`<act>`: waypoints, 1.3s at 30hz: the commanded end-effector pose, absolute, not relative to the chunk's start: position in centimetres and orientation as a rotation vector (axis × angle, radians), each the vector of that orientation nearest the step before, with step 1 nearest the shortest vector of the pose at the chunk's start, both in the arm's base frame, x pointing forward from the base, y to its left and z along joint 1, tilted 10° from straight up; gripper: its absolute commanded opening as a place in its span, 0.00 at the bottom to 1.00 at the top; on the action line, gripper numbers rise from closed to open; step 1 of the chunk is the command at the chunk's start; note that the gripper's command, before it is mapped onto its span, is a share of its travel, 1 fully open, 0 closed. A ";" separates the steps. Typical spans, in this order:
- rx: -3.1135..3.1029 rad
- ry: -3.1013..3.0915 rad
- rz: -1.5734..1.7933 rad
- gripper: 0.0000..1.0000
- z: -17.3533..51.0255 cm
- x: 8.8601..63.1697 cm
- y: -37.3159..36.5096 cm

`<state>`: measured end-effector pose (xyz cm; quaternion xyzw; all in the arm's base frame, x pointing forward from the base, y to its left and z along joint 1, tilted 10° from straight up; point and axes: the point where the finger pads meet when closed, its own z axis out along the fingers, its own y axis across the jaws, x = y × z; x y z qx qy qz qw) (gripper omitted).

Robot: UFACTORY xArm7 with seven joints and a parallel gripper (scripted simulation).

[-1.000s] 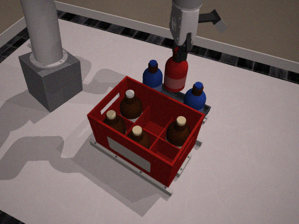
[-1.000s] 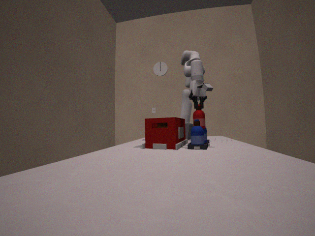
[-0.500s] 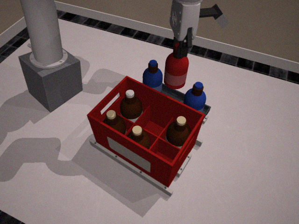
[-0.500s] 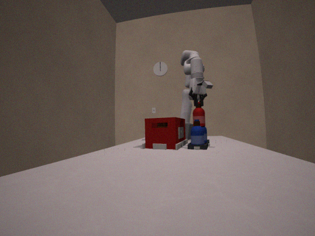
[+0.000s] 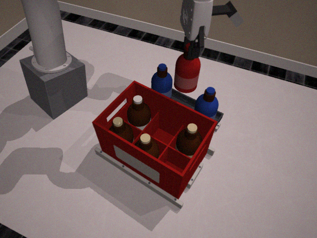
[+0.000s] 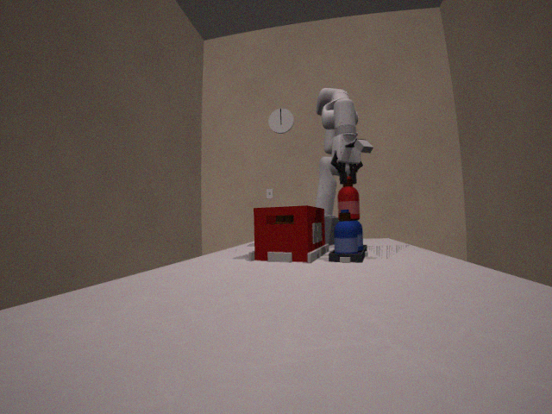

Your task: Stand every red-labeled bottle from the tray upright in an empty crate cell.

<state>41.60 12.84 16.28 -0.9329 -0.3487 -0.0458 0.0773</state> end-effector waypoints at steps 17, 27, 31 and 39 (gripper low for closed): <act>-2.795 -1.044 -0.145 0.00 16.6 41.7 12.8; -2.795 -1.044 -0.145 0.00 16.7 41.7 12.8; -2.795 -1.044 -0.145 0.00 16.9 41.7 12.8; -2.795 -1.044 -0.145 0.00 17.4 41.7 12.7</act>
